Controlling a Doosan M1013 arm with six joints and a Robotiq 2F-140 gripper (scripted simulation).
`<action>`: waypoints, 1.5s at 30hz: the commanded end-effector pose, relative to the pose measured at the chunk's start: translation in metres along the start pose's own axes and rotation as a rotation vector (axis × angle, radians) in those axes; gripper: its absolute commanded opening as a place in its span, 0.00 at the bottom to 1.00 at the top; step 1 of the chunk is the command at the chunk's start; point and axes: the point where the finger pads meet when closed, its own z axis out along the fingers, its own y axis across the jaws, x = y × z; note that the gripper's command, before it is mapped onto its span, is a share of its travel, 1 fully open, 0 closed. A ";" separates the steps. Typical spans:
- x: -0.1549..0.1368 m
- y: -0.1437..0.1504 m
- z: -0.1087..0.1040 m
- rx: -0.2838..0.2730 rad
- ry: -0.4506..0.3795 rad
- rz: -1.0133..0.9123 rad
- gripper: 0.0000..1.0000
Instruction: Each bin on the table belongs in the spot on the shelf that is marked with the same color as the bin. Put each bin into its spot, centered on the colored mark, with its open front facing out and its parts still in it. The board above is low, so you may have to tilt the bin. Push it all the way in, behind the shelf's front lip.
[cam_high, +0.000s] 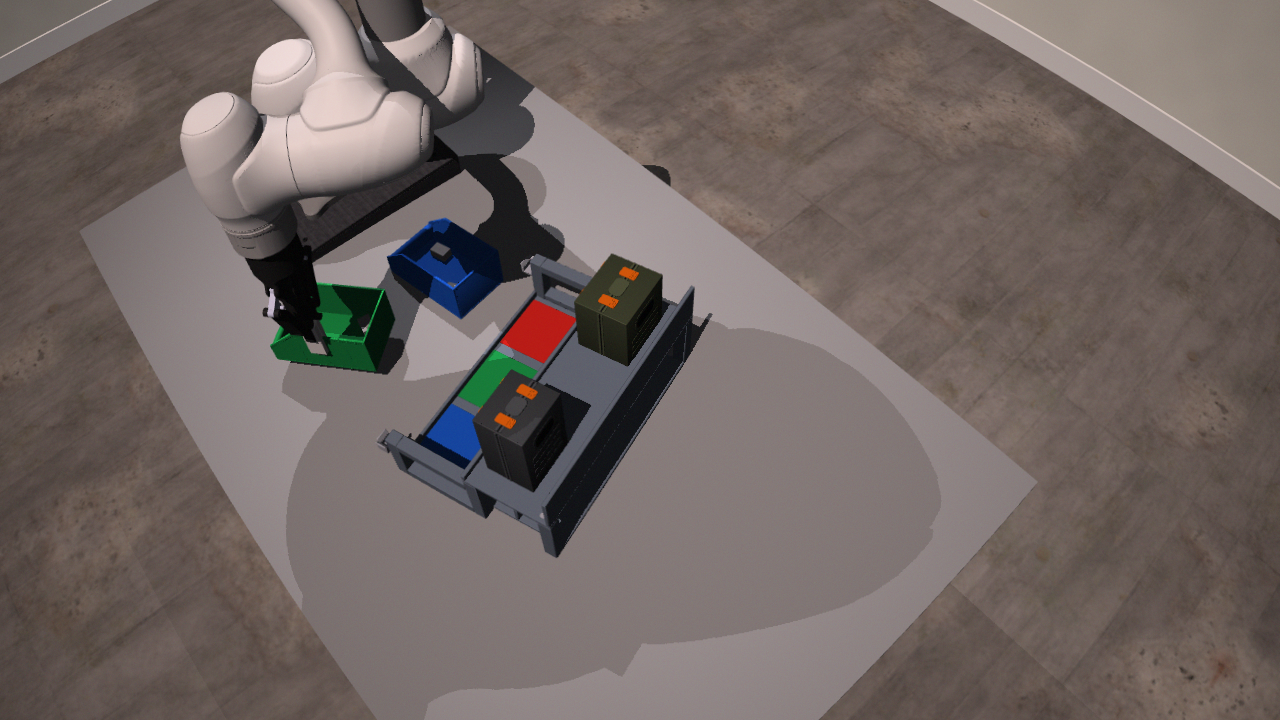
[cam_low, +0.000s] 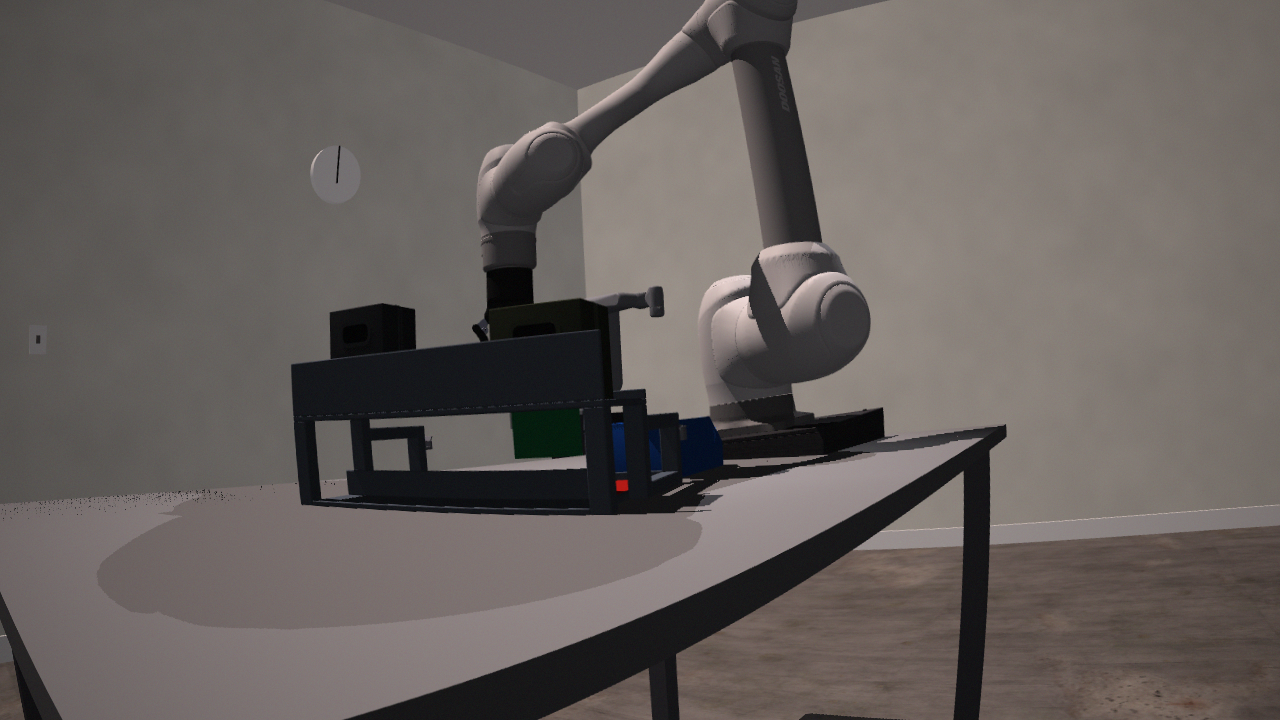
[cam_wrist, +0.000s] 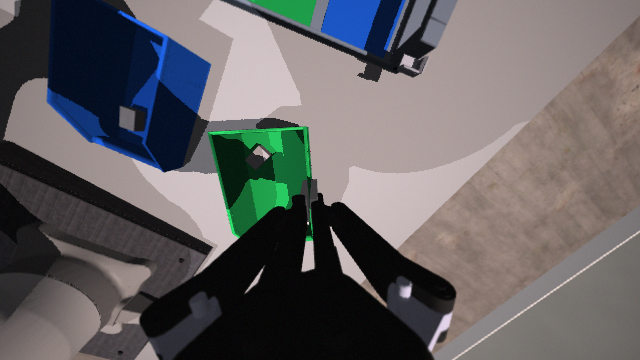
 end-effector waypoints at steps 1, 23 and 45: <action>0.000 0.000 -0.002 0.000 0.000 0.000 0.10; 0.000 0.000 -0.027 0.000 0.000 0.000 0.10; 0.000 0.000 -0.045 0.000 0.000 0.000 0.10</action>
